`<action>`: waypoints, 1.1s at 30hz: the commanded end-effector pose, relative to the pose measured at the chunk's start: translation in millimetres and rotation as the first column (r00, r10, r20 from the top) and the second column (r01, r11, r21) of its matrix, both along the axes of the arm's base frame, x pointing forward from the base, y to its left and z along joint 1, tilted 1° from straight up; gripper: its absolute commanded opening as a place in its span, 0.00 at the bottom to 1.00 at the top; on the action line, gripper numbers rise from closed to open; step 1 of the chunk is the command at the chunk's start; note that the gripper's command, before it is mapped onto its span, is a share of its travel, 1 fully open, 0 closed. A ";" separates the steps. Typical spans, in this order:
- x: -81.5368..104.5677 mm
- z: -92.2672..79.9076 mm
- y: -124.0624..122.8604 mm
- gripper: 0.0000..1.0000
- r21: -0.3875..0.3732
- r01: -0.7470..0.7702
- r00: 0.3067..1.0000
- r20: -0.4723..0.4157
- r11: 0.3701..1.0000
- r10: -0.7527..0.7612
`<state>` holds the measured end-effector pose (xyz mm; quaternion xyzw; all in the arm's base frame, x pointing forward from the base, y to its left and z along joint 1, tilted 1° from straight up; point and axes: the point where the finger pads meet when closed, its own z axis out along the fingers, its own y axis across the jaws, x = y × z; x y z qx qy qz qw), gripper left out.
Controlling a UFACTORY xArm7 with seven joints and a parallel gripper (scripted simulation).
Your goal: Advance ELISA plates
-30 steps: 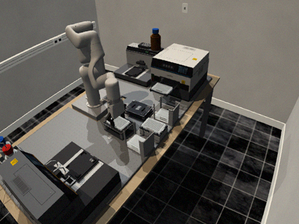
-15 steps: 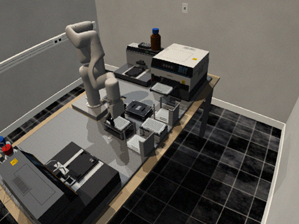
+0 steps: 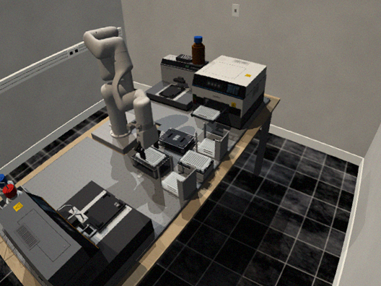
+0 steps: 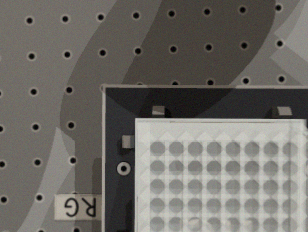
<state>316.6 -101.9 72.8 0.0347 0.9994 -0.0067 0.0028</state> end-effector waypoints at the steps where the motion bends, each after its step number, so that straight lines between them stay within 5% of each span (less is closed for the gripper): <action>1: 1.0 7.2 -0.3 1.00 -0.001 0.000 1.000 0.003 1.000 0.000; 33: 0.7 44.6 0.2 1.00 -0.001 0.000 1.000 0.003 1.000 0.000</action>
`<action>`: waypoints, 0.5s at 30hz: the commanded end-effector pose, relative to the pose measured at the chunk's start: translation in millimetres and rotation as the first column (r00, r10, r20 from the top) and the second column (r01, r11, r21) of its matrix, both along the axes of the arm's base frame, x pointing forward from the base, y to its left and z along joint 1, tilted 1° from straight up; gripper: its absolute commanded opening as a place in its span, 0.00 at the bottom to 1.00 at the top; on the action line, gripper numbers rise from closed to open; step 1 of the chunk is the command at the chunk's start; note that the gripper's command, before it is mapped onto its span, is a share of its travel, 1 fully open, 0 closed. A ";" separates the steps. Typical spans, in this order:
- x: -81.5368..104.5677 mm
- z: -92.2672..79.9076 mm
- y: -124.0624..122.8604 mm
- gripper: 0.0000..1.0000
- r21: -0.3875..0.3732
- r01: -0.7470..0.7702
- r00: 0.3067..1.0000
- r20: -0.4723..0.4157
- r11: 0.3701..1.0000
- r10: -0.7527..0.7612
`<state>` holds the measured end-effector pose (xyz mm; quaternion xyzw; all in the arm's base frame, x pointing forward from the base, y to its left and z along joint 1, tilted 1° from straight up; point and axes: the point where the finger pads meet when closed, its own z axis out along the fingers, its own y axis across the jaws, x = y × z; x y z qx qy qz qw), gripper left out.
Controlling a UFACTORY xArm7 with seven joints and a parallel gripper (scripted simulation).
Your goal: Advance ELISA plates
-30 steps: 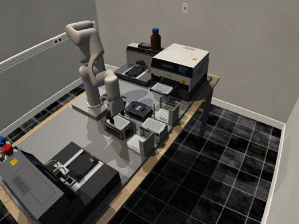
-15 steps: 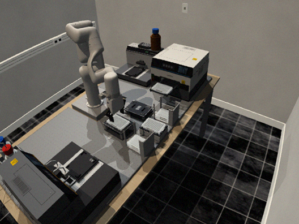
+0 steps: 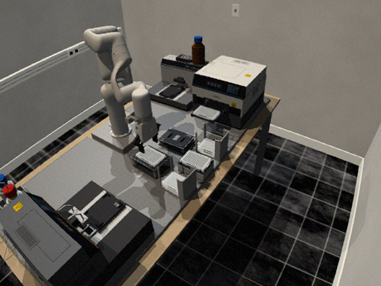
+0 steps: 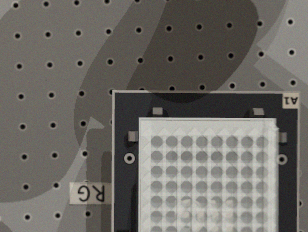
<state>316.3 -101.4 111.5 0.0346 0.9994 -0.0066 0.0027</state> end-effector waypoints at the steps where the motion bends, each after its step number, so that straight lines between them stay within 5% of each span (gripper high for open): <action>1: 1.0 7.3 -0.3 1.00 -0.001 0.000 1.000 0.003 1.000 0.000; 15: 0.9 23.3 -0.1 1.00 -0.001 0.000 1.000 0.003 1.000 0.000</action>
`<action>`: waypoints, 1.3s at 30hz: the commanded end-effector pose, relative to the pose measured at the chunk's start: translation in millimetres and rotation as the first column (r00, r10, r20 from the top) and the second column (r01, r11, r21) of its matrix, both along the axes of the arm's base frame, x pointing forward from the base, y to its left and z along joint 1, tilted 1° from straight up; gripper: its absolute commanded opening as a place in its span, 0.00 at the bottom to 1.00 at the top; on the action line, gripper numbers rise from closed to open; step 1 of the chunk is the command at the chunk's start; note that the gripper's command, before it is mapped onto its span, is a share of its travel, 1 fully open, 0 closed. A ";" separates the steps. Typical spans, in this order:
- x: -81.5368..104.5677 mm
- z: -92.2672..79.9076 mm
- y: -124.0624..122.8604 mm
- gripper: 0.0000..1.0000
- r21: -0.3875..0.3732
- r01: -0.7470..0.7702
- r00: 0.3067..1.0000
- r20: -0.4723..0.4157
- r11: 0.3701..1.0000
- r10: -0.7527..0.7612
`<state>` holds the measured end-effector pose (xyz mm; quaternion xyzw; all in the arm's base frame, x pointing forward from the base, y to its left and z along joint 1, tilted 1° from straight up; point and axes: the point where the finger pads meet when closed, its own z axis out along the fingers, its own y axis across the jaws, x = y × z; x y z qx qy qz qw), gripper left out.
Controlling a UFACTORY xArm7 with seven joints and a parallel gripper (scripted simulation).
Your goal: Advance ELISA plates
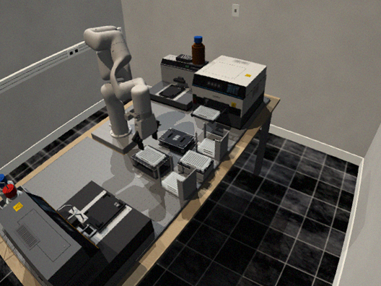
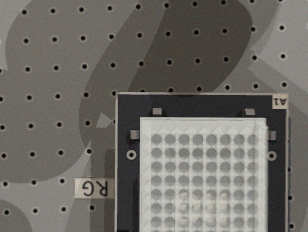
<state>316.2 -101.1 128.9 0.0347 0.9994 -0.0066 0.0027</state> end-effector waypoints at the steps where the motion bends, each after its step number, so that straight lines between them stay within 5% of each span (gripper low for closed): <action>1: 1.0 7.2 -0.3 1.00 -0.001 0.000 1.000 0.003 1.000 0.000; 39: 0.8 52.6 0.4 1.00 -0.001 0.000 1.000 0.003 1.000 0.000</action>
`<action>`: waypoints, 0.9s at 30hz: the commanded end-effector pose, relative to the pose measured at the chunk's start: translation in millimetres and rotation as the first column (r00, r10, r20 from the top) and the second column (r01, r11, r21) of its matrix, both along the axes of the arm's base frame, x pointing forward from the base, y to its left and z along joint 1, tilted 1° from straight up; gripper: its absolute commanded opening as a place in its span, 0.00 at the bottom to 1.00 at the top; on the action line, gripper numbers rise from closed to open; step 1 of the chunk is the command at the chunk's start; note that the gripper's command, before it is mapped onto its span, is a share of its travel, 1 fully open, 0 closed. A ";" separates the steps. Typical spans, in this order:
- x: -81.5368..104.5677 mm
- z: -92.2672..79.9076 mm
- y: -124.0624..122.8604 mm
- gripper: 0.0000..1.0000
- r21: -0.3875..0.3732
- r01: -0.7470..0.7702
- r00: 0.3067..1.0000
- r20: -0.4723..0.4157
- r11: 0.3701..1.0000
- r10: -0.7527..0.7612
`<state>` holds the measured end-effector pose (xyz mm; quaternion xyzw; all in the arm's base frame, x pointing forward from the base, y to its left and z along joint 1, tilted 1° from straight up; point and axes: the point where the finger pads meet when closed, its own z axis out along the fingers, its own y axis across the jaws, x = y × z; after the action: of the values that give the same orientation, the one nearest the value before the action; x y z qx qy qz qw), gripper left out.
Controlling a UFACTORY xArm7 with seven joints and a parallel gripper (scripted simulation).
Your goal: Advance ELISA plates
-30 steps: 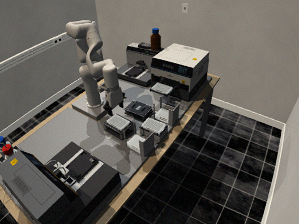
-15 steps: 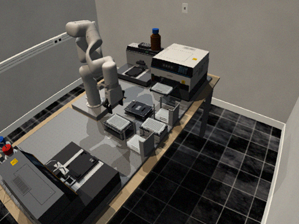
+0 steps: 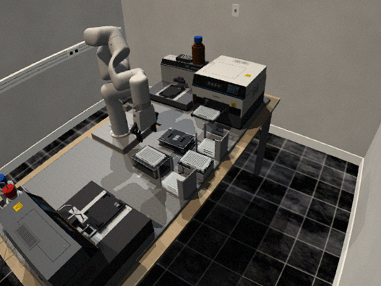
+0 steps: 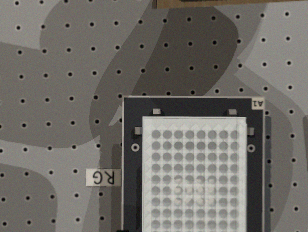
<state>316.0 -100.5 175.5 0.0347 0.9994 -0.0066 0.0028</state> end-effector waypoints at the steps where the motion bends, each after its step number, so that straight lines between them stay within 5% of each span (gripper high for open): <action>1: 0.9 7.4 -0.2 1.00 -0.001 0.000 1.000 0.003 1.000 0.000; 27: 0.8 25.2 0.0 1.00 -0.001 0.000 1.000 0.003 1.000 0.000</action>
<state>315.8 -100.2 199.3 0.0347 0.9994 -0.0065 0.0026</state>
